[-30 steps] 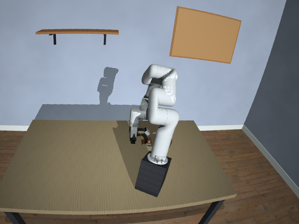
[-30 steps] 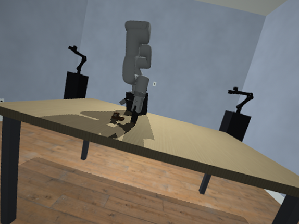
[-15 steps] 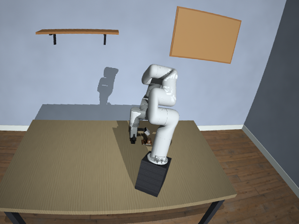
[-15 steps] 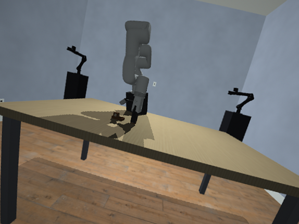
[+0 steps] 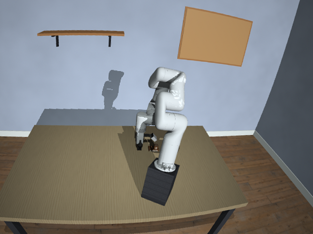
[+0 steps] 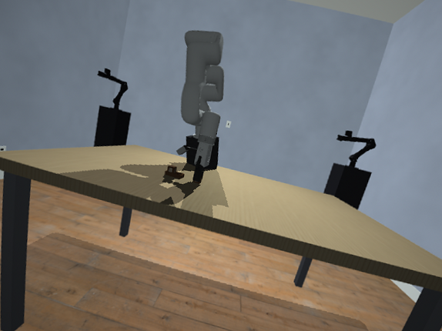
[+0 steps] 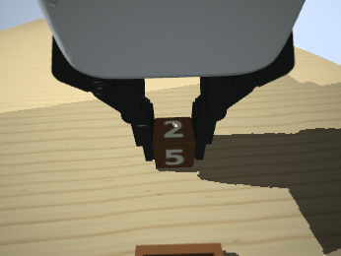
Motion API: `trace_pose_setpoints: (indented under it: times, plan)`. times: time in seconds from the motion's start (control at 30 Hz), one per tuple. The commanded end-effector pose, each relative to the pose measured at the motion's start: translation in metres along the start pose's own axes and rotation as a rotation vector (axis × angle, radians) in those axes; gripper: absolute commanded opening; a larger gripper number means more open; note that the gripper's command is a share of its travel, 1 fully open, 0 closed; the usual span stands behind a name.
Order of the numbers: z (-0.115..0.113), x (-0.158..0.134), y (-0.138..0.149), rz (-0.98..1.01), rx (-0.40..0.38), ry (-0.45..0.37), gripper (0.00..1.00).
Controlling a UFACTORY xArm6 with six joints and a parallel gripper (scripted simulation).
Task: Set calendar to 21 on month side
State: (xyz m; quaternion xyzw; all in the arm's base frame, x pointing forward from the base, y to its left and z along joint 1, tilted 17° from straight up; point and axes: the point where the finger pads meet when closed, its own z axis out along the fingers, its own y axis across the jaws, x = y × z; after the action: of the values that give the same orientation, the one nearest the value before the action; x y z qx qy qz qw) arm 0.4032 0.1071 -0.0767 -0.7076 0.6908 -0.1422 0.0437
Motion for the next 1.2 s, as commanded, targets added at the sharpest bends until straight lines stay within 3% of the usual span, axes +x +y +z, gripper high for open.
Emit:
trace_pose_setpoints:
  times: [0.0, 0.13, 0.63, 1.17]
  plan:
    - [-0.0007, -0.0004, -0.0011, 0.000, 0.002, -0.001, 0.29]
    - [-0.0007, -0.0004, -0.0011, 0.000, 0.002, -0.001, 0.29]
    - [-0.0007, -0.0004, -0.0011, 0.000, 0.002, -0.001, 0.49]
    - [-0.0069, -0.0004, -0.0011, 0.000, 0.002, -0.001, 0.49]
